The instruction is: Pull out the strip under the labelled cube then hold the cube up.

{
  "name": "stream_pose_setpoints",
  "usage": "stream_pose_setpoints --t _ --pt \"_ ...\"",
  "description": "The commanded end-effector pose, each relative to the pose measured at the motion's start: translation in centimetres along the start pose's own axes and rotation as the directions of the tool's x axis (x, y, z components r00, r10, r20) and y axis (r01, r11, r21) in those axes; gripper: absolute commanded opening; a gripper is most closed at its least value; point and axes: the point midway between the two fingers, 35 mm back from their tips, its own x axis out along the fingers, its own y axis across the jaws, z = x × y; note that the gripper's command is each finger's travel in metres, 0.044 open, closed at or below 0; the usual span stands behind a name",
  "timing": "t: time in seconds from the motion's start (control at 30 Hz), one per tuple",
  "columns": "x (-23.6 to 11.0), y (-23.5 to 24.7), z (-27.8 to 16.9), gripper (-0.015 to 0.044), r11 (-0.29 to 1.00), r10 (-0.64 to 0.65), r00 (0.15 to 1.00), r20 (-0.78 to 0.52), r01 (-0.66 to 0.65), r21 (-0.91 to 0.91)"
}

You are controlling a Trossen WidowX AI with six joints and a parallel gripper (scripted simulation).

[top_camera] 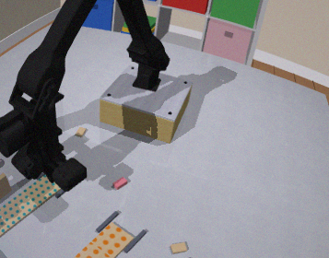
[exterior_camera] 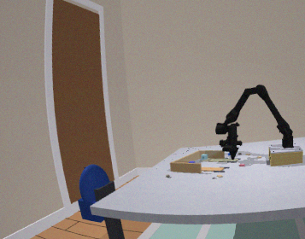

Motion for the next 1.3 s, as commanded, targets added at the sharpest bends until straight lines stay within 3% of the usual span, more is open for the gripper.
stream_pose_setpoints --t 0.0,1.27 --pt "0.6 -0.1 -1.3 0.0000 1.000 -0.002 1.000 -0.024 0.002 0.004" --pt "0.7 -0.2 -7.0 0.0000 1.000 -0.002 1.000 -0.028 0.002 0.005"
